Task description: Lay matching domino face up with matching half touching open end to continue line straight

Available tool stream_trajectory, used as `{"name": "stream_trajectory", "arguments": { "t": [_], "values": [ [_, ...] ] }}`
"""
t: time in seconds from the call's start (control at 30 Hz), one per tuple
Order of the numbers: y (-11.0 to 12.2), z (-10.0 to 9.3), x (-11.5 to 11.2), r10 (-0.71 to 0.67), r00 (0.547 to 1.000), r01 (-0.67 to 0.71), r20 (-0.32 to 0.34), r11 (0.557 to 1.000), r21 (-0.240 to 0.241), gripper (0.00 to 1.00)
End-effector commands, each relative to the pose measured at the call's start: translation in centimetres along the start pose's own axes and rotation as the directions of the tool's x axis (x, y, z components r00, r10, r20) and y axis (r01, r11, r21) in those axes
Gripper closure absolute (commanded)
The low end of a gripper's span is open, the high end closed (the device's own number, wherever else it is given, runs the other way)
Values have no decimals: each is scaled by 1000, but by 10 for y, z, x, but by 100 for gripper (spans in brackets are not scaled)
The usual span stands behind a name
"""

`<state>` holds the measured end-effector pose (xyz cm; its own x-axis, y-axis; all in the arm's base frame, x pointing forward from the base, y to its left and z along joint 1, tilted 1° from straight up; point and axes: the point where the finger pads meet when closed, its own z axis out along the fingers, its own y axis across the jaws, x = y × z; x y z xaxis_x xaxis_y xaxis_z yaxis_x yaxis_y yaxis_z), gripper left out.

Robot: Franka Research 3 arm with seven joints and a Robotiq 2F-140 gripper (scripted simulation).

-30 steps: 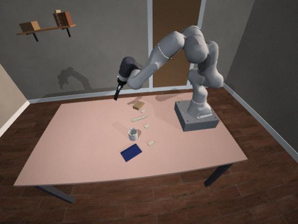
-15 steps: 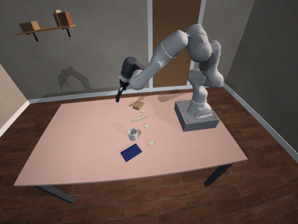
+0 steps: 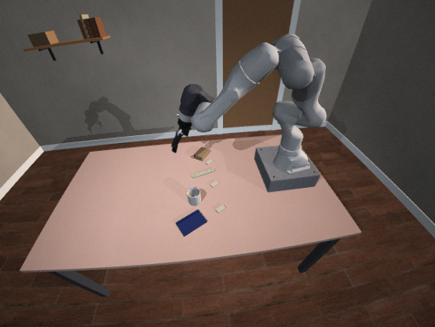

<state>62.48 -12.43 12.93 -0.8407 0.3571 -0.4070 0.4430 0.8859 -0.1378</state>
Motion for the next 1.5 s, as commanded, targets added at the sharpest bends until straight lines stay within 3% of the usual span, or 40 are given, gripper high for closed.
{"name": "stream_trajectory", "arguments": {
  "t": [0.0,0.07,0.13,0.17,0.3,0.4,0.47,1.47],
  "values": [
    [-1,-1,5,56,998,-56,-12,998,0,0],
    [24,-8,76,210,968,-216,-137,976,-27,0],
    [24,-8,76,210,968,-216,-137,976,-27,0],
    [34,-11,111,270,942,-280,-198,960,-25,0],
    [54,-15,175,369,861,-389,-349,921,14,0],
    [65,-22,221,429,803,-448,-414,892,56,0],
    [67,-28,245,435,797,-454,-419,889,61,0],
    [67,-28,245,435,797,-454,-419,889,61,0]
  ]
}}
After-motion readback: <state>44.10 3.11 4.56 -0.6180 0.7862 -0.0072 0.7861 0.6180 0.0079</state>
